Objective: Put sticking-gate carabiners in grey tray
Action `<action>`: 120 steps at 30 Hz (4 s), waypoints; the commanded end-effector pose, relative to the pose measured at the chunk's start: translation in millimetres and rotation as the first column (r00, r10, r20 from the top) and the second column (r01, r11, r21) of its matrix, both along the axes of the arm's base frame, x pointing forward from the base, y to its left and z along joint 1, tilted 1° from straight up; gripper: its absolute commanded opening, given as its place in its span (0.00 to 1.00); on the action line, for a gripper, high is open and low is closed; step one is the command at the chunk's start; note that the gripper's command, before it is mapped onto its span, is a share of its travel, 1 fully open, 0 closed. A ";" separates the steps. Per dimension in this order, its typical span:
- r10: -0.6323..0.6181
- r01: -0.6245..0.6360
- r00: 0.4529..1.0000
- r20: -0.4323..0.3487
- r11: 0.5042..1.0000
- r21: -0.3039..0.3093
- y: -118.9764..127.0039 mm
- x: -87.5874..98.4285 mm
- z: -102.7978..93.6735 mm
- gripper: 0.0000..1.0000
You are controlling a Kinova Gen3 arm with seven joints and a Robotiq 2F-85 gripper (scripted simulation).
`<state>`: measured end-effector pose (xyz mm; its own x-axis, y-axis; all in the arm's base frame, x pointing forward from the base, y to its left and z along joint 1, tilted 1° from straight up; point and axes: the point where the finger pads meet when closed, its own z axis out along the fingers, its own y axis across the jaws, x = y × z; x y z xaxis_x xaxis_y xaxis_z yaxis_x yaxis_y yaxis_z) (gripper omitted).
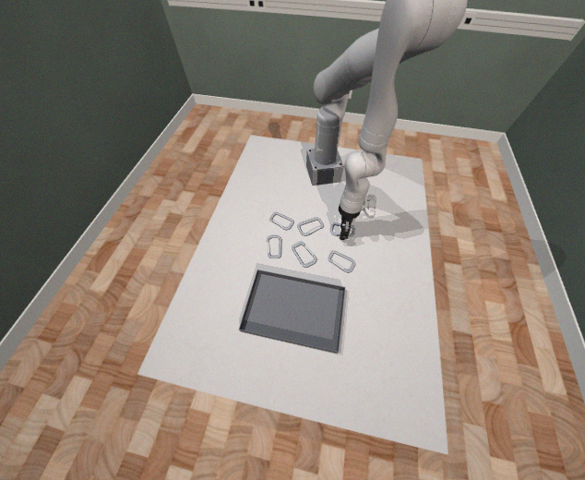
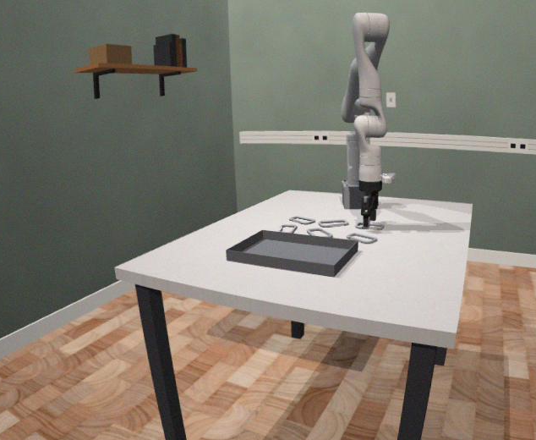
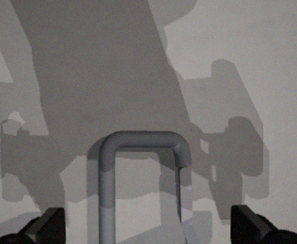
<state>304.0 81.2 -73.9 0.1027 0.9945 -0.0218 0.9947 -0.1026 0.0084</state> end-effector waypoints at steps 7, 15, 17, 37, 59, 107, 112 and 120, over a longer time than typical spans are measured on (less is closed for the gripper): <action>0.000 0.000 1.000 0.001 1.000 0.000 0.2 0.4 0.4 1.00; 0.000 0.000 1.000 0.001 1.000 0.000 0.2 0.4 0.4 1.00; 0.000 0.000 1.000 0.001 1.000 0.000 0.2 0.4 0.4 1.00; 0.000 0.000 1.000 0.001 1.000 0.000 0.2 0.4 0.4 1.00; -0.006 0.006 1.000 -0.002 1.000 0.001 4.3 1.1 82.3 1.00; -0.243 0.243 0.970 -0.009 0.970 -0.003 -72.2 8.2 79.0 1.00; -0.243 0.243 0.970 -0.009 0.970 -0.003 -72.2 8.2 79.0 1.00; -0.363 0.363 0.932 -0.010 0.932 -0.005 -109.9 5.8 78.9 1.00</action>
<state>308.7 -19.8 3.8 0.4358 0.8995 -0.0326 0.8999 -0.4361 -0.0043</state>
